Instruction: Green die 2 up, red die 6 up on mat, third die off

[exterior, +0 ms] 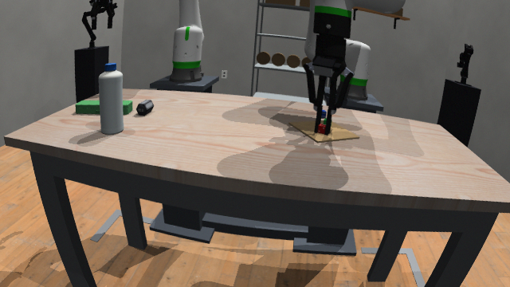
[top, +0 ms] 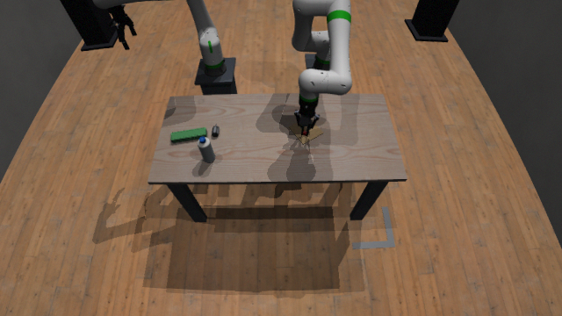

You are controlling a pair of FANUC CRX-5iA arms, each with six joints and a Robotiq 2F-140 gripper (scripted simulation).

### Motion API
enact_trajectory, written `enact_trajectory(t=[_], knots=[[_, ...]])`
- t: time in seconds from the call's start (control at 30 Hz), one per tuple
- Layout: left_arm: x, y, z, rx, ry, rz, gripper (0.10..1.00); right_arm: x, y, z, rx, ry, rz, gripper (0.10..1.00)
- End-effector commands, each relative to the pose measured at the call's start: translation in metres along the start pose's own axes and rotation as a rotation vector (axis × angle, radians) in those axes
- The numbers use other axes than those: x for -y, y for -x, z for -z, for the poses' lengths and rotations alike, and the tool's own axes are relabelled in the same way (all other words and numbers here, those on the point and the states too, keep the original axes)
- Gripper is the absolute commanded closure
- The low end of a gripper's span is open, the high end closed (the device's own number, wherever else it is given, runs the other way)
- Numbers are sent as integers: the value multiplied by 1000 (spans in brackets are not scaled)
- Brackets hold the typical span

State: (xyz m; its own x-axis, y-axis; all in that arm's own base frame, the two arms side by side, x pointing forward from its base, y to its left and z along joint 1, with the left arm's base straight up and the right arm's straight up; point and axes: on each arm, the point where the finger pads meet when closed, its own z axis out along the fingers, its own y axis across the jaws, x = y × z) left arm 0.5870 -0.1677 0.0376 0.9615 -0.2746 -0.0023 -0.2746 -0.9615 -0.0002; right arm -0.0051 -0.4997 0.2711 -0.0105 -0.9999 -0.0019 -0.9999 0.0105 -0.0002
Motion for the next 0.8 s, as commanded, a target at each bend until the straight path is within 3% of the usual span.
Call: enact_trajectory(t=[0.0,0.4,0.77], knots=[[0,-1,1,-2,0,0,914,0,0,1,-2,0,0,98],[0,-1,1,-2,0,0,914,0,0,1,-2,0,0,98],[0,-1,1,-2,0,0,850,0,0,1,-2,0,0,98]])
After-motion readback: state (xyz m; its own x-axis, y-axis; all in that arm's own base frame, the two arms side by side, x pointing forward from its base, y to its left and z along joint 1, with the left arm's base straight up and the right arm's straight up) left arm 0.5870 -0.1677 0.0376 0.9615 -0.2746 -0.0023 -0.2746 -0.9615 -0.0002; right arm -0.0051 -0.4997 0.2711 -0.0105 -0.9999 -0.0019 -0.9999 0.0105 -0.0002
